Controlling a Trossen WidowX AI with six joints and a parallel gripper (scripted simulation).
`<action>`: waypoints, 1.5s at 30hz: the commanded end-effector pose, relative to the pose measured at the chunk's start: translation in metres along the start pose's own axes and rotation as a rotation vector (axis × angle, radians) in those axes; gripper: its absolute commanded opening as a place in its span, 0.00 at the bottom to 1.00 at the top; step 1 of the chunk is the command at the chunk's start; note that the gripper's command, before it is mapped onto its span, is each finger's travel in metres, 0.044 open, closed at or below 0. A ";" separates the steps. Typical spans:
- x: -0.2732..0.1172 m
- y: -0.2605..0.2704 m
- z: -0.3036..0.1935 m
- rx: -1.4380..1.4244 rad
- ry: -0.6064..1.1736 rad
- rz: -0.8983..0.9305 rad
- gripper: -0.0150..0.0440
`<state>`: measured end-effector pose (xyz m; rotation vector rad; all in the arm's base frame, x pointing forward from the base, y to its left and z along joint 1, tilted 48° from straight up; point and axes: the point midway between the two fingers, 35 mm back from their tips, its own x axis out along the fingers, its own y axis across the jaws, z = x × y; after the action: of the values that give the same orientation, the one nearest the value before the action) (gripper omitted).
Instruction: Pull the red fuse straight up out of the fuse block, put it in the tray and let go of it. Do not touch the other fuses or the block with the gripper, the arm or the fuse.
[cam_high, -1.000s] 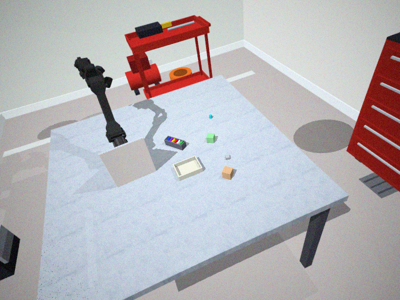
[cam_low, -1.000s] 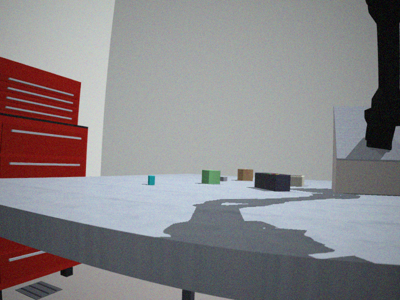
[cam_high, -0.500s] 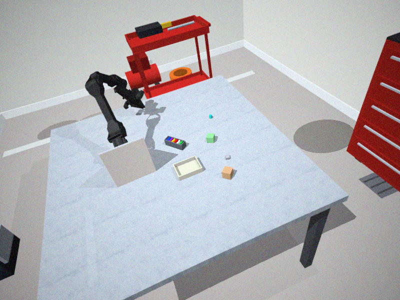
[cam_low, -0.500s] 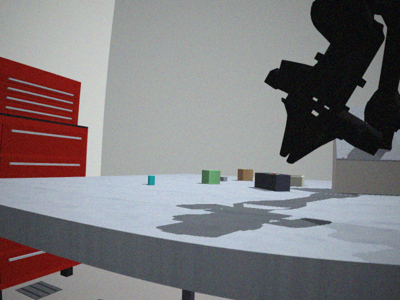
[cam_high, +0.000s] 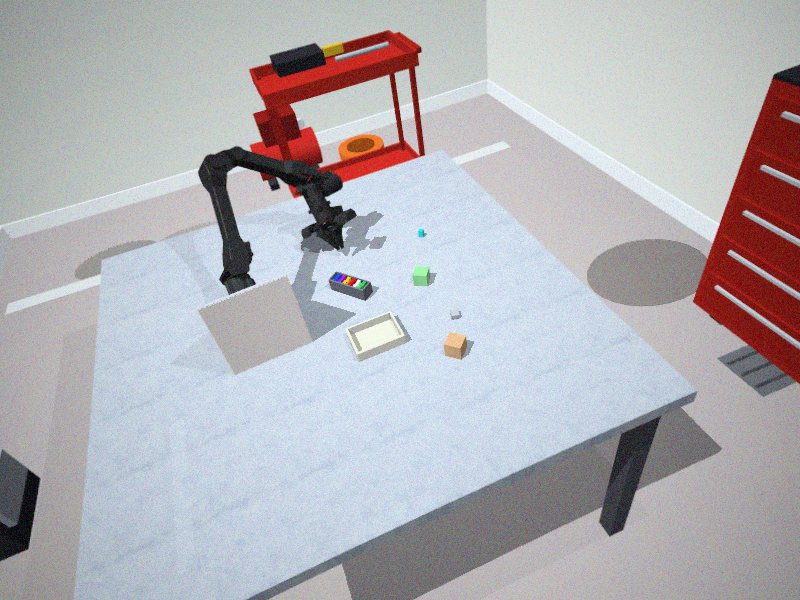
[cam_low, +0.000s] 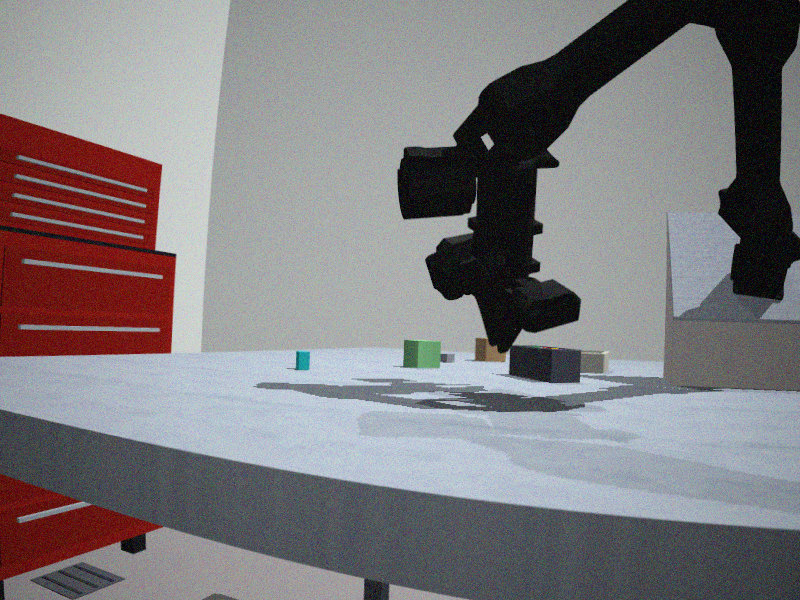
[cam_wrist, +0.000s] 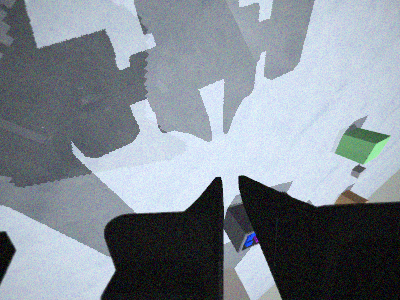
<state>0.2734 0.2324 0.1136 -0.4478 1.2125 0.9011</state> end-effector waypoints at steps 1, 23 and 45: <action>0.022 -0.040 -0.036 0.032 0.028 0.130 0.36; 0.053 -0.109 -0.141 0.184 -0.216 0.447 0.36; 0.072 -0.101 -0.136 0.184 -0.217 0.448 0.36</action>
<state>0.2772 0.0970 -0.0114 0.0695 1.1997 1.1713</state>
